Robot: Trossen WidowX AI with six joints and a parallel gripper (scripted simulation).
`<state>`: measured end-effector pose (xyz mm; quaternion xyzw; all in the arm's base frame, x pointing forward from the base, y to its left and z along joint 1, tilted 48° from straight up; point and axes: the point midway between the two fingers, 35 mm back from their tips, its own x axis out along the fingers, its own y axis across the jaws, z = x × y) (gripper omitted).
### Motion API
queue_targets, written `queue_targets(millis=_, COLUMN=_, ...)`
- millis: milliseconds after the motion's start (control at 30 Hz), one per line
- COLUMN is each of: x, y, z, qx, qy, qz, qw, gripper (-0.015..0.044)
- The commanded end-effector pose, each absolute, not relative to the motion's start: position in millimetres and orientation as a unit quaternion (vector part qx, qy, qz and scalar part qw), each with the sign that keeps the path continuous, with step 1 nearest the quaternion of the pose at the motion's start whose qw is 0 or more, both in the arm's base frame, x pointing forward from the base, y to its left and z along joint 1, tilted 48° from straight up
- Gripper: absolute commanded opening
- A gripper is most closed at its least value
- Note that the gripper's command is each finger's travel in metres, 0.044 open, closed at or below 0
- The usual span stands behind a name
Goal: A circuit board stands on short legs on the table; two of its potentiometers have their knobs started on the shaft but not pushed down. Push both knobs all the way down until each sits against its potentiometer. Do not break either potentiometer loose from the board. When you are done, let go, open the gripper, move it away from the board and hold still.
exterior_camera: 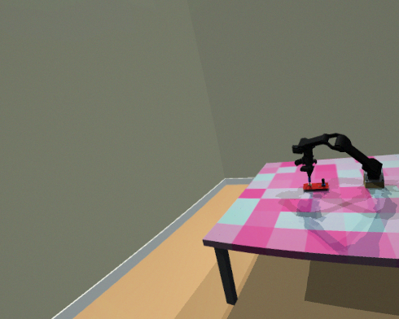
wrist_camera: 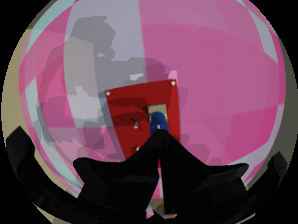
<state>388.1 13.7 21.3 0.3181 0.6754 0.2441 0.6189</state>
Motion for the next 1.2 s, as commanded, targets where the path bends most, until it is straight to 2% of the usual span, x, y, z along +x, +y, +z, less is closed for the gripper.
queue_targets(millis=0, x=389.6, y=30.0, z=11.0, qx=0.309, qy=0.68, qz=0.257, qw=0.613, gripper=0.0)
queue_targets(millis=1167, x=389.4, y=32.7, z=8.5, qx=0.309, qy=0.68, qz=0.257, qw=0.613, gripper=0.0)
